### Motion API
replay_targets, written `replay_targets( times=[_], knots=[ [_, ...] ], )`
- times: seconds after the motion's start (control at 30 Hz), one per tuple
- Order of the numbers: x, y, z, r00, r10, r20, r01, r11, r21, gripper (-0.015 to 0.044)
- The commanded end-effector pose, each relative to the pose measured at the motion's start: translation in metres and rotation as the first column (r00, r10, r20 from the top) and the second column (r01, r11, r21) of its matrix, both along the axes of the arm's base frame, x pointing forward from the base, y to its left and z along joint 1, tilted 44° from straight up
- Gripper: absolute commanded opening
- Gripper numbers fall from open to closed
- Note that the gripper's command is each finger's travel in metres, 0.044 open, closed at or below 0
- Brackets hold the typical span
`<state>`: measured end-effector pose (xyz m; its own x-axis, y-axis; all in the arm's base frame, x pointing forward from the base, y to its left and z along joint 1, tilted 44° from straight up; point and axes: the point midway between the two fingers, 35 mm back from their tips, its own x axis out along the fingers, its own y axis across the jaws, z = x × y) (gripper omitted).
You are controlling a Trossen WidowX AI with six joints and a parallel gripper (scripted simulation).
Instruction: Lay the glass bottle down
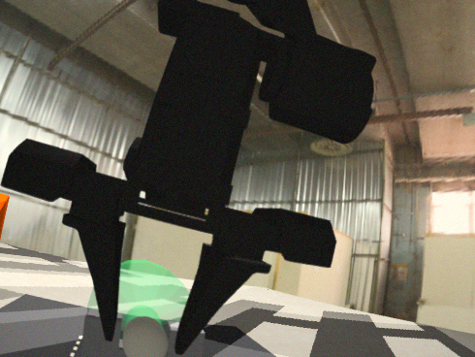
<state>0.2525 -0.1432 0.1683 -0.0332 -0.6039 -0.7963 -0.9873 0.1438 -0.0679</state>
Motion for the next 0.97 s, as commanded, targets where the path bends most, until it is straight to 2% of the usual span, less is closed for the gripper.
replay_targets(
  times=[0.0, 0.2, 0.47, 0.93],
  knots=[
    [0.000, 0.000, 0.000, 1.000, 0.000, 0.002, 0.000, 1.000, 0.002, 0.0294],
    [0.000, 0.002, 0.001, 1.000, 0.002, 0.001, -0.002, 1.000, -0.002, 0.0440],
    [-0.002, 0.044, 0.038, 0.998, 0.063, -0.006, -0.063, 0.992, -0.111, 0.0440],
    [-0.002, 0.053, 0.042, 0.998, 0.065, -0.006, -0.065, 0.991, -0.113, 0.0440]
  ],
)
